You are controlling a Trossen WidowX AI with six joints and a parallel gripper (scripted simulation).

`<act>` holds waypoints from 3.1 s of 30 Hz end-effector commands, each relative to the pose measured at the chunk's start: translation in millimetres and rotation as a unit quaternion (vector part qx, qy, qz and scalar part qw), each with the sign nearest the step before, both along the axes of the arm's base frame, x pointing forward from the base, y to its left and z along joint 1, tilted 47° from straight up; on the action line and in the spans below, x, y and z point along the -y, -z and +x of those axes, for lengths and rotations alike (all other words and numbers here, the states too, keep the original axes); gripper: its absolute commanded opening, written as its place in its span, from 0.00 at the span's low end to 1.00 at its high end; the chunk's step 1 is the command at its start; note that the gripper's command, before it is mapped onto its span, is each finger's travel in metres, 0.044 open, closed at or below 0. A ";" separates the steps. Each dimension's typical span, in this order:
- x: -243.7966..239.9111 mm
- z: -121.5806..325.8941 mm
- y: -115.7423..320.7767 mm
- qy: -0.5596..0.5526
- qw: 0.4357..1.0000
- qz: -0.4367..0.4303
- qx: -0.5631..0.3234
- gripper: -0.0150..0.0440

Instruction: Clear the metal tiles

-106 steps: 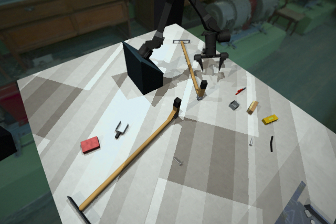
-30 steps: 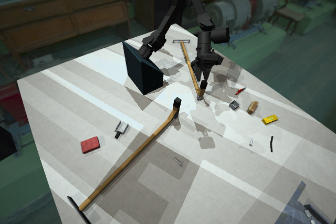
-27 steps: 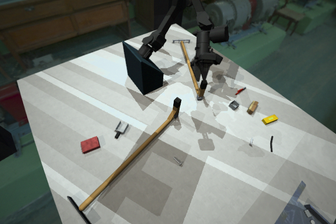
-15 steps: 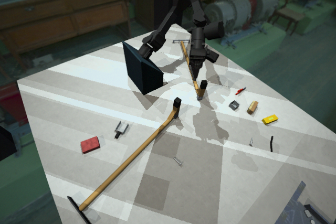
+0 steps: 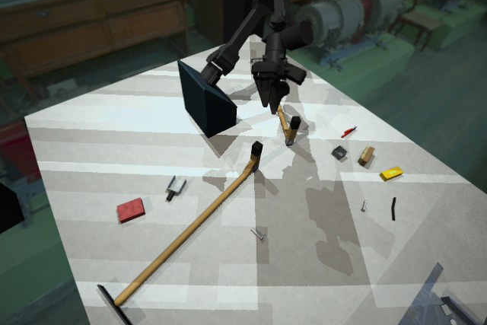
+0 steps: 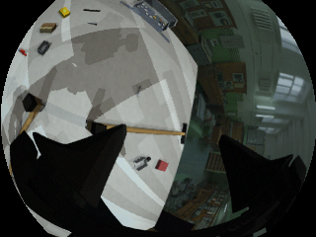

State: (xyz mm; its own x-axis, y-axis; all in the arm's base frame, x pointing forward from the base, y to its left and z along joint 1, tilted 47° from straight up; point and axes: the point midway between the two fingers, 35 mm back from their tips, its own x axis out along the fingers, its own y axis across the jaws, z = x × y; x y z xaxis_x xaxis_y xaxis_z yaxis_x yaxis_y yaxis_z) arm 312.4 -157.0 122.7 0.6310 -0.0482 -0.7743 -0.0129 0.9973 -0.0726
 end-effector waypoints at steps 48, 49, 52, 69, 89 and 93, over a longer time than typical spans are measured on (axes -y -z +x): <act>129.8 -121.7 43.3 0.383 0.901 0.198 0.044 1.00; 131.6 -124.7 44.0 0.390 0.897 0.202 0.045 1.00; 136.6 -133.3 46.0 0.410 0.886 0.212 0.050 1.00; 159.1 -186.8 65.3 0.499 0.826 0.252 0.073 1.00; 166.5 -216.2 75.5 0.542 0.790 0.272 0.087 1.00; 166.5 -216.2 75.5 0.542 0.790 0.272 0.087 1.00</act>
State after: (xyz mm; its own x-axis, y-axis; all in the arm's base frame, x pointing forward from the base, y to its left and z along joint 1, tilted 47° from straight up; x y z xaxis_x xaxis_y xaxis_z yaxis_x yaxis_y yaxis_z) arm 95.8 -324.3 48.6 0.5418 -0.3281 -0.7738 0.8362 0.3040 0.4565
